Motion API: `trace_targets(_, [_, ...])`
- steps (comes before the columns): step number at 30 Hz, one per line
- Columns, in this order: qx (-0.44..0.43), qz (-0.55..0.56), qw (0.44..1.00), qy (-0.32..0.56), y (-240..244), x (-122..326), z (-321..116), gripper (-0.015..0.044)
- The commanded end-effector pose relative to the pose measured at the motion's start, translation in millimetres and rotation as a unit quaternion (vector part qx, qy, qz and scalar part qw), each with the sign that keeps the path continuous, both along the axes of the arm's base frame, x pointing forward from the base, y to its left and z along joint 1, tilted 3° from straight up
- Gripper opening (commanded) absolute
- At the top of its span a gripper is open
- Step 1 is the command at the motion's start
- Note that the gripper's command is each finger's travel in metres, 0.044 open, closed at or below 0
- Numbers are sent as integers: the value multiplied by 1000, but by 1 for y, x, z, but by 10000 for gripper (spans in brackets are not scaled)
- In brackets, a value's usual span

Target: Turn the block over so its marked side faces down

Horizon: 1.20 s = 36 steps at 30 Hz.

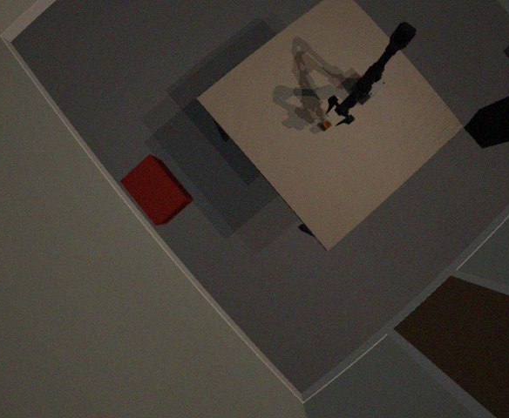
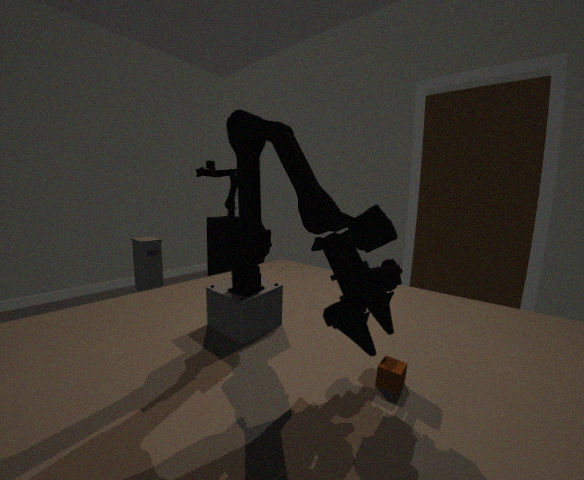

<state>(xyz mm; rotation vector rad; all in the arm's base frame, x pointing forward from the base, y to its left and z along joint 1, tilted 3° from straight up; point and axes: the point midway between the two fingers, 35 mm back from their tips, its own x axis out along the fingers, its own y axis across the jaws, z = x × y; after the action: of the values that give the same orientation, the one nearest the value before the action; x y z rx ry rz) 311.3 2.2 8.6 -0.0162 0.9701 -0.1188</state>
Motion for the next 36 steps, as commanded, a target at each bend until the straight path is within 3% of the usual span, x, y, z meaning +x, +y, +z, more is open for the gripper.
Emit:
trace_targets(1, [7, -3, 1000, 4, 1, -1, 17, 440])
trace_targets(5, [8, -4, 1000, 14, 1, 2, 17, 440])
trace_targets(21, [33, -19, 962, 270, 1, 37, 41, 440])
trace_targets(26, [33, -19, 961, 272, -2, 38, 41, 440])
trace_targets(30, [33, -19, 961, 272, -3, 39, 9, 440])
trace_targets(36, [33, -19, 961, 273, -4, 39, -1, 440])
